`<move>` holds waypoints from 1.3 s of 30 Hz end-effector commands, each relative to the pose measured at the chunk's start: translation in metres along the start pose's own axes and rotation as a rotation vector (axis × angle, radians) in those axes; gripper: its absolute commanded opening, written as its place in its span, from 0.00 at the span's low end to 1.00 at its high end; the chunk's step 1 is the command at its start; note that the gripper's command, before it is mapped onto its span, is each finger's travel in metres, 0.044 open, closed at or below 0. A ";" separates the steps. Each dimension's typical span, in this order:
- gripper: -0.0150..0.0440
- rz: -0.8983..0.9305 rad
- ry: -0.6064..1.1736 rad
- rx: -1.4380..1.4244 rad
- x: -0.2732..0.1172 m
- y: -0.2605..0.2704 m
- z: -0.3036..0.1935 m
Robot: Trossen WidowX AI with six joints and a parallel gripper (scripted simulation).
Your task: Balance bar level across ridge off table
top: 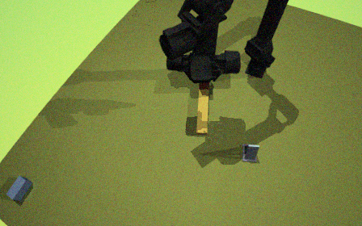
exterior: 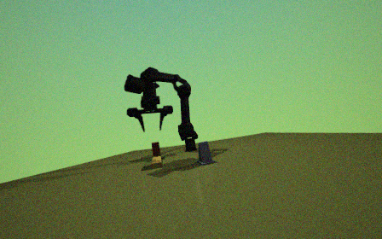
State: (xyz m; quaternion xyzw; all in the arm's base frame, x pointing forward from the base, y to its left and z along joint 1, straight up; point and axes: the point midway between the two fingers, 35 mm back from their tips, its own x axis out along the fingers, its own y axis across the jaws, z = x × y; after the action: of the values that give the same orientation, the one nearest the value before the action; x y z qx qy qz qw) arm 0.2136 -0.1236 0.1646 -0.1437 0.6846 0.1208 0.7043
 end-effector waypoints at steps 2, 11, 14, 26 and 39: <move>0.79 0.020 0.008 -0.004 0.030 0.001 0.000; 0.79 0.020 0.008 -0.004 0.089 0.006 -0.003; 0.79 0.020 0.008 -0.004 0.093 0.006 -0.004; 0.79 0.020 0.008 -0.004 0.107 0.006 -0.004; 0.79 0.020 0.008 -0.004 0.119 0.007 -0.004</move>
State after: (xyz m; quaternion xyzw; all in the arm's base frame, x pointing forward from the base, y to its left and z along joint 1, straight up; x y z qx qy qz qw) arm 0.2124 -0.1234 0.0476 -0.1402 0.6887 0.1246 0.7003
